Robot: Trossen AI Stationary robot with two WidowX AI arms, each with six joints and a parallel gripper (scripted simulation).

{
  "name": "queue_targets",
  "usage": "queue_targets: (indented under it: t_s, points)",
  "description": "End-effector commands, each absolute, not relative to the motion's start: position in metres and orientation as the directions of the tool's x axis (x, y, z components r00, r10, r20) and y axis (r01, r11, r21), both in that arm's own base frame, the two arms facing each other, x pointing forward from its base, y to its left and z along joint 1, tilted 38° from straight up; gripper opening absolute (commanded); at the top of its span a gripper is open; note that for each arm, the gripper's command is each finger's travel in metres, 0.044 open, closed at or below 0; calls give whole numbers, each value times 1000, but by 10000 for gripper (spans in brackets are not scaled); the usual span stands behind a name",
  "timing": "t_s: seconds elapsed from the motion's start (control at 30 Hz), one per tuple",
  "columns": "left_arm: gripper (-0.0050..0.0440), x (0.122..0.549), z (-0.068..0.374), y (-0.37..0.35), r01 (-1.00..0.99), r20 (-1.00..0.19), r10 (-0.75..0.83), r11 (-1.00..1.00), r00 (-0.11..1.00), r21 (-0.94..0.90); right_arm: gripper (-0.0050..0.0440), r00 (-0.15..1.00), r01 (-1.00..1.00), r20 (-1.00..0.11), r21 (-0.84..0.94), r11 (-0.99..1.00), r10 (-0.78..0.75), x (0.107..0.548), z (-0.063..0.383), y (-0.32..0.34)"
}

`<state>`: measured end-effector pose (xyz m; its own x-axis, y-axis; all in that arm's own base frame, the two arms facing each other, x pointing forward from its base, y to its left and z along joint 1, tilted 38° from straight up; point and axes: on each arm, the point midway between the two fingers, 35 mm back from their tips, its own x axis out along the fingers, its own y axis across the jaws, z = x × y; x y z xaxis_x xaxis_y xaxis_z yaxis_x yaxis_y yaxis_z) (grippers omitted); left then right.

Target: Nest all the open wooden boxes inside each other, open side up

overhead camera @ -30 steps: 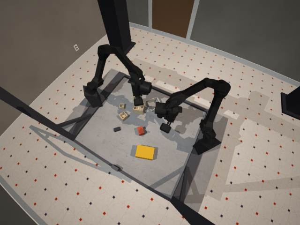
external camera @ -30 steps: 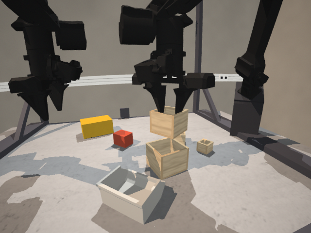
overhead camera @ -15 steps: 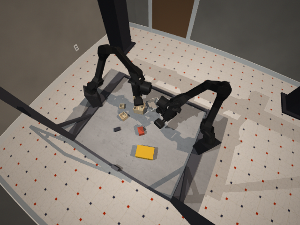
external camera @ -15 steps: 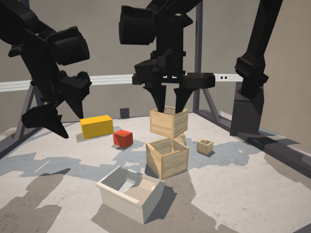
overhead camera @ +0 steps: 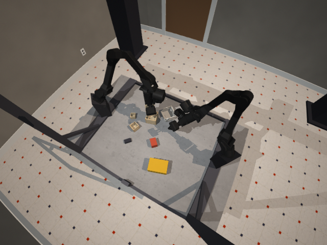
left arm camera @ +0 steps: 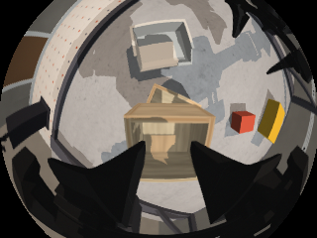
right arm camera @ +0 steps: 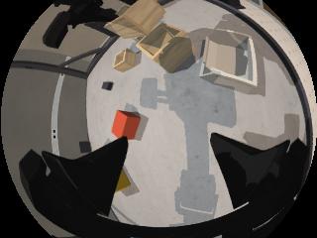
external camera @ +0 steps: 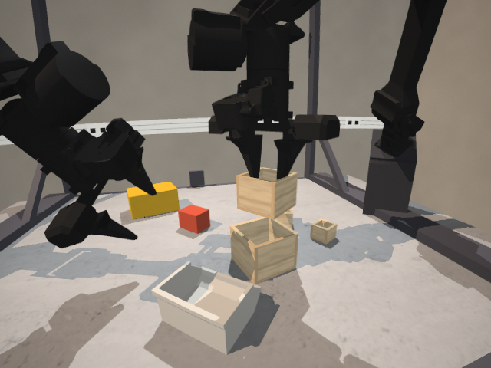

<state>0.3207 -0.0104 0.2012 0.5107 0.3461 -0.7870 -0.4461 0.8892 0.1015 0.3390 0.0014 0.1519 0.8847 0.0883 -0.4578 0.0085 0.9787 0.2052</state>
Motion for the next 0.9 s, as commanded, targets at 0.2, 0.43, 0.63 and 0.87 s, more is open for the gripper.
queue_targets:
  t_s: [0.2,0.43,0.63,0.87]
  points:
    - [279,323,208,-12,-449,-777,346,889,525,92,400,966,-96,-220,182,978,136,340,181,-28]
    - [279,323,208,-12,-449,-777,346,889,525,92,400,986,-161,-34,61,985,164,324,204,-53]
    - [279,323,208,-12,-449,-777,346,889,525,92,400,978,-184,81,-78,980,191,303,218,-65]
    - [279,323,208,-12,-449,-777,346,889,525,92,400,962,-184,158,-233,955,224,280,227,-71]
